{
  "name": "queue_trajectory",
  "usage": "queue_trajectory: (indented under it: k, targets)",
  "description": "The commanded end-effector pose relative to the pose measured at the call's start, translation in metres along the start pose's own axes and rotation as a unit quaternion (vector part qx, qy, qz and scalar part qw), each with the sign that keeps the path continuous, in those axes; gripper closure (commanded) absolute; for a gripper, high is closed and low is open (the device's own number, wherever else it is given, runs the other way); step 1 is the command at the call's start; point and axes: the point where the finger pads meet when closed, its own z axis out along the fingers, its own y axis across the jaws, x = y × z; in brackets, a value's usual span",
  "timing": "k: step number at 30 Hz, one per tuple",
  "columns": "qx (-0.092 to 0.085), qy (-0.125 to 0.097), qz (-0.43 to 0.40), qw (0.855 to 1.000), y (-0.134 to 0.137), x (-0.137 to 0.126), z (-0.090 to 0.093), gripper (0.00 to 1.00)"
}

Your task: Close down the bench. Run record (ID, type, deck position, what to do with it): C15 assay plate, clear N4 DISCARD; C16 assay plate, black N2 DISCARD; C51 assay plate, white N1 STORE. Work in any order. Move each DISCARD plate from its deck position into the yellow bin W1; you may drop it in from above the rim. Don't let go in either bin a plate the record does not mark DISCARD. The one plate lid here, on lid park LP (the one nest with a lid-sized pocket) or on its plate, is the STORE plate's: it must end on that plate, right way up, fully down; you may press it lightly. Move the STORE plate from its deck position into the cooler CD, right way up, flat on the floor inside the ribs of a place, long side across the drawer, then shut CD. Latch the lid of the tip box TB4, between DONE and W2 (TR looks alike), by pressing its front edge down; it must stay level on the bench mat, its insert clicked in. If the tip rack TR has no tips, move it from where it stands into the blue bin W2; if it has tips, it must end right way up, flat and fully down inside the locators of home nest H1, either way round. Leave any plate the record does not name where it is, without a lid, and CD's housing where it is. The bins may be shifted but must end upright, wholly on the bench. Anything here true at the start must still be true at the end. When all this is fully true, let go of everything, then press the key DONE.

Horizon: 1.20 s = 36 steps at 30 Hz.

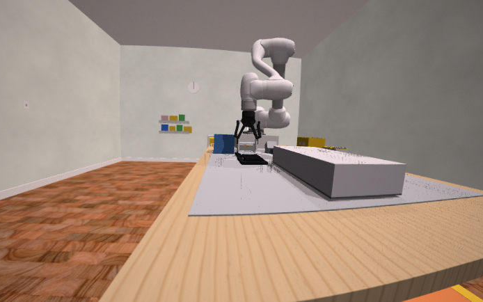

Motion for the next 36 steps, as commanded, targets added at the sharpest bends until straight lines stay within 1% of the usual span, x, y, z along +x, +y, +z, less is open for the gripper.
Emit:
queue_trajectory:
  k: [1,11,24,36]
  targets:
    - [0.000,-0.001,0.000,1.000,0.002,-0.003,0.003,0.34]
    - [0.000,-0.001,0.000,1.000,0.002,-0.003,0.005,0.34]
    - [0.000,-0.001,0.000,1.000,0.002,-0.003,0.023,0.34]
    - [0.000,-0.001,0.000,1.000,0.002,-0.003,0.023,0.34]
